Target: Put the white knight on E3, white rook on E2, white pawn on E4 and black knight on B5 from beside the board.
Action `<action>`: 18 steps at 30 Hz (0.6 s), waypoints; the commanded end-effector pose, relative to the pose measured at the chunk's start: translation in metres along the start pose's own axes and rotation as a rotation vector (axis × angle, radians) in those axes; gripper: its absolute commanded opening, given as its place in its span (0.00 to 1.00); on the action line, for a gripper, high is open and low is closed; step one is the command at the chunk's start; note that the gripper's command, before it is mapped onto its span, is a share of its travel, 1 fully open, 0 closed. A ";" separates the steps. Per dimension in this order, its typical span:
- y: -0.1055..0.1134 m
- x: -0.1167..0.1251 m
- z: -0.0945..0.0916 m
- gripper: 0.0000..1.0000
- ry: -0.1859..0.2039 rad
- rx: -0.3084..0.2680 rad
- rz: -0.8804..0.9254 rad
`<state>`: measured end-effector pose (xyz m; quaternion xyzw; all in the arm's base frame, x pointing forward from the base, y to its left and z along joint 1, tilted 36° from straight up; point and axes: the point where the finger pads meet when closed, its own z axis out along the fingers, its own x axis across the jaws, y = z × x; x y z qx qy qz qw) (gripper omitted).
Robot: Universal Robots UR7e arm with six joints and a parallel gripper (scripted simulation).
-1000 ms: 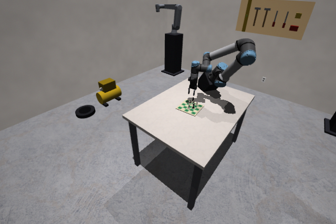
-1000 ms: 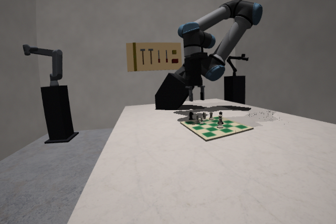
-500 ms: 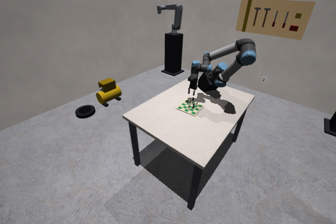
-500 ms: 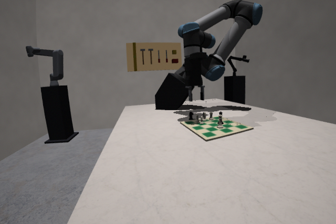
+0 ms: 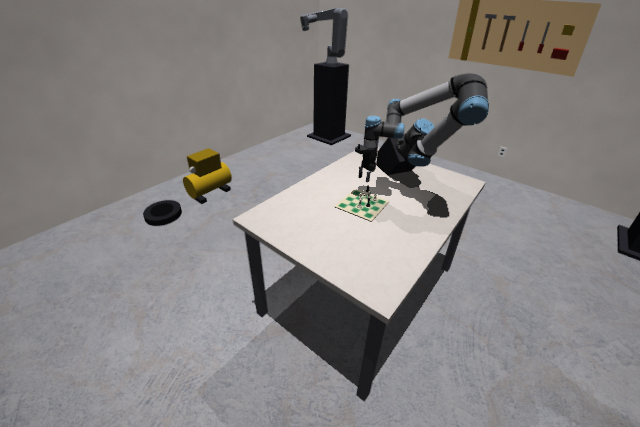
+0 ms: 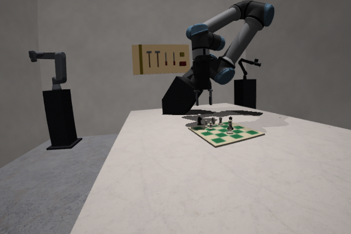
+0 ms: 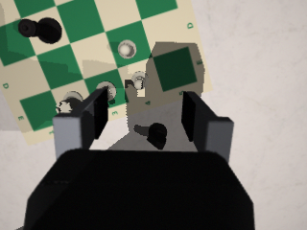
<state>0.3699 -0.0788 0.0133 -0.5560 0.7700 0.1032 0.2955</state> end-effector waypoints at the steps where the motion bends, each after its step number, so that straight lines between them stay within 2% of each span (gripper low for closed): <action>1: 0.001 0.003 0.000 1.00 0.004 0.000 0.140; 10: 0.009 0.010 0.000 1.00 0.004 0.001 0.502; 12: 0.009 0.010 0.000 1.00 0.004 0.001 0.502; 18: 0.016 0.014 0.000 1.00 0.004 0.001 0.772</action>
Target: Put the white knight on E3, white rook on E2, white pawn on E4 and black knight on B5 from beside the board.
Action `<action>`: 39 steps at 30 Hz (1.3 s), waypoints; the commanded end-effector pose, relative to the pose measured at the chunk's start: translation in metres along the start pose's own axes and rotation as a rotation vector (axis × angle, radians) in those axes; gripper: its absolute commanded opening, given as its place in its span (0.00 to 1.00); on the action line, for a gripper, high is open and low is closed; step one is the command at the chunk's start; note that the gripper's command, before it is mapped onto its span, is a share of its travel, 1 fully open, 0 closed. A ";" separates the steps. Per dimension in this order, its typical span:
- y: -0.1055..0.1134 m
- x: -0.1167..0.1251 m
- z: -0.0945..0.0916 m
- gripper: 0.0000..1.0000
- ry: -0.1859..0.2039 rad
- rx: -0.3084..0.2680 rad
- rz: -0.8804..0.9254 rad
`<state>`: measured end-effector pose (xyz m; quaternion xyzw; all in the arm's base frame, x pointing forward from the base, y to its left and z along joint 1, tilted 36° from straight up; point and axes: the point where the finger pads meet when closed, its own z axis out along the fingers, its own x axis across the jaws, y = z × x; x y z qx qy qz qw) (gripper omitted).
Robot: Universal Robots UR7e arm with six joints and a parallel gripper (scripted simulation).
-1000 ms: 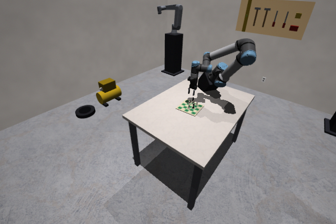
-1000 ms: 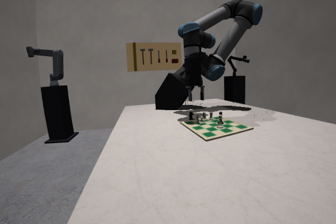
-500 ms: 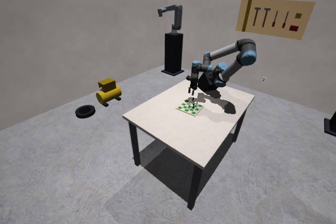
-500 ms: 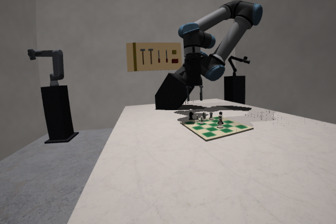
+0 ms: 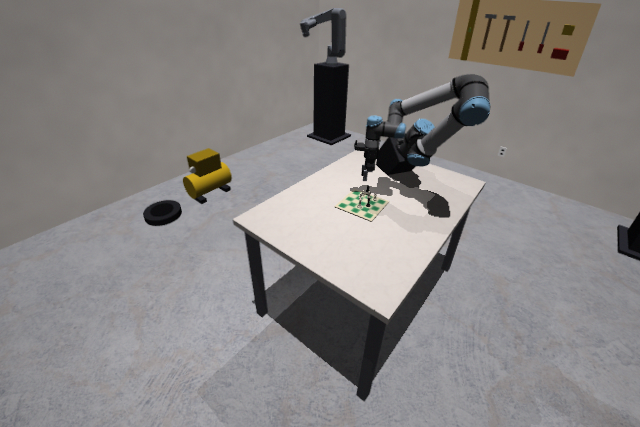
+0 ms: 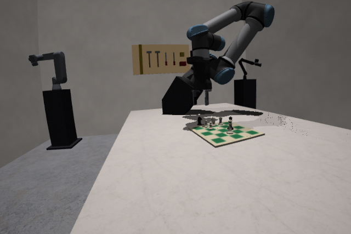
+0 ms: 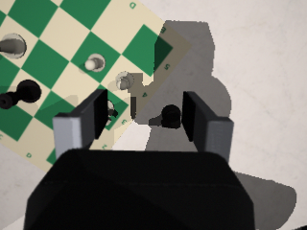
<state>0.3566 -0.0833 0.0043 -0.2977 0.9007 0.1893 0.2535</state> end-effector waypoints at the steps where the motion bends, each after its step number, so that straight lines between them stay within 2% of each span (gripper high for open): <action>1: 0.002 0.005 0.000 1.00 0.010 0.005 0.206; 9: 0.010 0.015 0.000 1.00 0.009 0.007 0.565; 11: 0.010 0.015 0.000 1.00 0.009 0.007 0.565; 24: 0.025 0.024 0.001 1.00 0.007 0.009 1.047; 39: 0.034 0.028 0.002 1.00 0.006 0.010 1.305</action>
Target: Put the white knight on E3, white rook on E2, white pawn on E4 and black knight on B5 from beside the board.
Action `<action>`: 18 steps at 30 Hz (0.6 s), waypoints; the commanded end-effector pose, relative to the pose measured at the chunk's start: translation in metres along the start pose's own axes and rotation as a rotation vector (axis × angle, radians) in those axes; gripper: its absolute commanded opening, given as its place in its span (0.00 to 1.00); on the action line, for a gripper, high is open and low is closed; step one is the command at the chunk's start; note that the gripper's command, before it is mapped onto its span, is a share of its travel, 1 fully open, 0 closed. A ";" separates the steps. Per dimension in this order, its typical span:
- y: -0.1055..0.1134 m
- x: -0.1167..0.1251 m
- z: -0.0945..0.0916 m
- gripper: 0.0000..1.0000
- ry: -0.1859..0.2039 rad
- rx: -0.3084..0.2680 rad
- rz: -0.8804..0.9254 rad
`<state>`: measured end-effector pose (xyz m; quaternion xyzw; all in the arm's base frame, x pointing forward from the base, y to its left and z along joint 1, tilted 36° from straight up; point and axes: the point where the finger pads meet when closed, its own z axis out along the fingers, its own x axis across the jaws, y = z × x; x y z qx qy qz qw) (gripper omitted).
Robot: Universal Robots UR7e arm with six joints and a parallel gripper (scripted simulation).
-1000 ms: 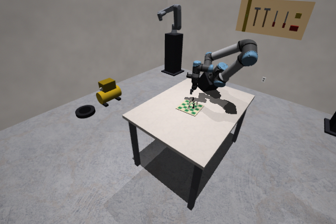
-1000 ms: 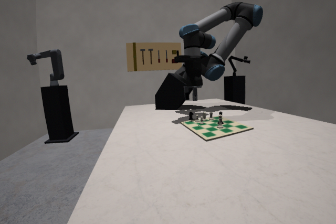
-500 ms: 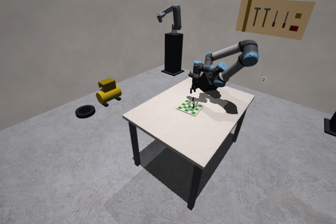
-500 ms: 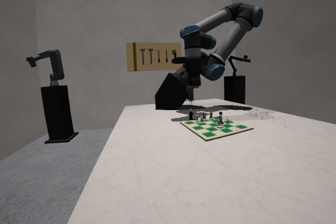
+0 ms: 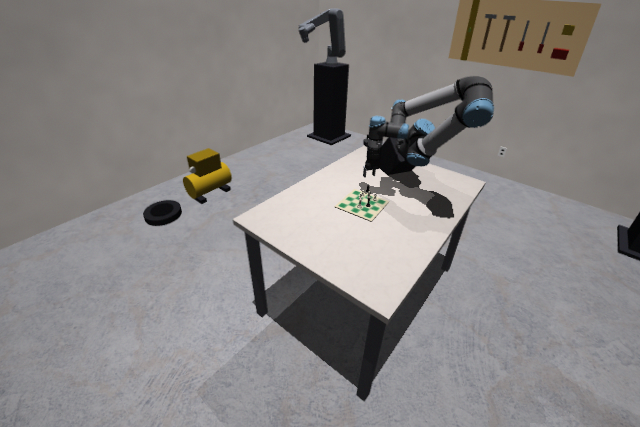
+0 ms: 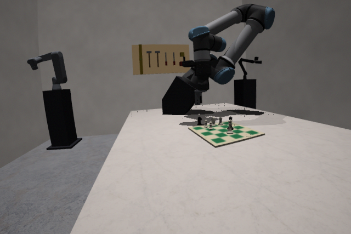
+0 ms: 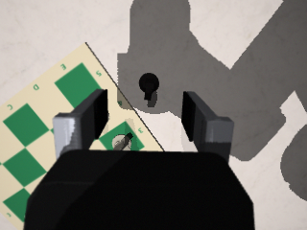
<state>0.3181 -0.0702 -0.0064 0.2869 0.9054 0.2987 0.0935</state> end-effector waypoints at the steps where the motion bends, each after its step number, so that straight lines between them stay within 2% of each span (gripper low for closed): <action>1: 0.000 0.002 0.000 1.00 -0.001 0.004 0.062; 15: 0.000 0.003 0.000 1.00 -0.001 0.004 0.101; 16: 0.000 0.003 0.000 0.73 -0.001 0.004 0.101; 18: 0.000 0.003 0.000 0.73 -0.001 0.004 0.101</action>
